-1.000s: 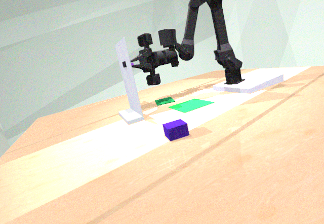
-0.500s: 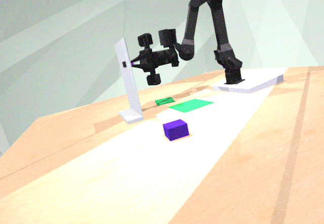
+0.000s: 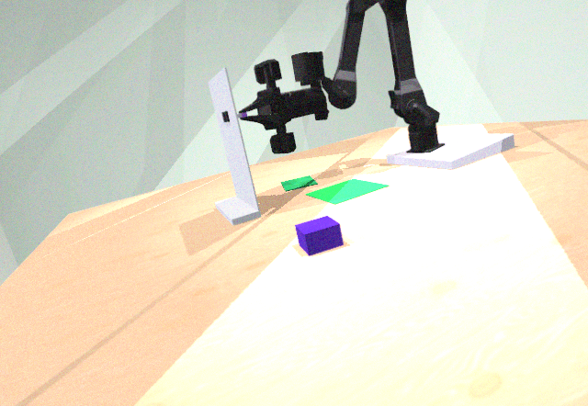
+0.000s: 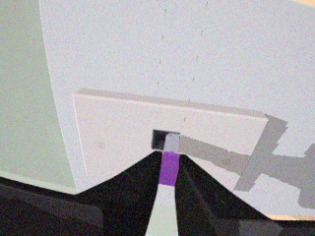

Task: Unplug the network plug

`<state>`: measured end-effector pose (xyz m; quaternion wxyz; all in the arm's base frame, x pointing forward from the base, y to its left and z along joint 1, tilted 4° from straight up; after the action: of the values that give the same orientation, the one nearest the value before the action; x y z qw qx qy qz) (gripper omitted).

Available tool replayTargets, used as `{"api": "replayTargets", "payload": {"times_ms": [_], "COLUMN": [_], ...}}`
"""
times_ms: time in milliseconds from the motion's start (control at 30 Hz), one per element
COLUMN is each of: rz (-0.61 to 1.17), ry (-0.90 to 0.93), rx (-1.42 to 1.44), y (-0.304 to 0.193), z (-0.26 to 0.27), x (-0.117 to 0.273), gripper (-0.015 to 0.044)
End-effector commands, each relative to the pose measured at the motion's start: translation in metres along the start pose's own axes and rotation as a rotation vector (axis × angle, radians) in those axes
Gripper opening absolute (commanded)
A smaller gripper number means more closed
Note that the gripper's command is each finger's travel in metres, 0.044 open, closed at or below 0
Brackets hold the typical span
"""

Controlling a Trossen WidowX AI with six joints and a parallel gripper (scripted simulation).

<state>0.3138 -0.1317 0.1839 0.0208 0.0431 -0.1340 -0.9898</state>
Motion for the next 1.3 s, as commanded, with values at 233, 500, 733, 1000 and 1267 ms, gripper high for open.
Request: {"api": "replayTargets", "payload": {"times_ms": [233, 500, 733, 1000, 1267], "rz": [0.000, 0.000, 0.000, 0.001, 0.001], "ry": [-0.001, -0.001, -0.002, -0.002, -0.003], "rx": [0.003, 0.003, 0.003, 0.003, 0.003], "y": [-0.002, -0.003, -0.003, -0.004, -0.004], "z": [0.000, 0.000, 0.000, 0.000, 0.000], "x": [0.009, 0.014, 0.019, 0.026, 0.032], "gripper": [0.0000, 0.0000, 0.0000, 0.0000, 0.0000]}}
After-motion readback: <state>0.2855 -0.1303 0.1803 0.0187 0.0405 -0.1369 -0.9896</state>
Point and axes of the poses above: the point midway between the two fingers, 35 mm back from their tips, its own x axis back along the fingers, its own z axis across the jaws, y = z × x, the point moved 2 cm from there along x, back along the fingers, and after that the axes turned 15 degrees about x, right-handed, at the moved point
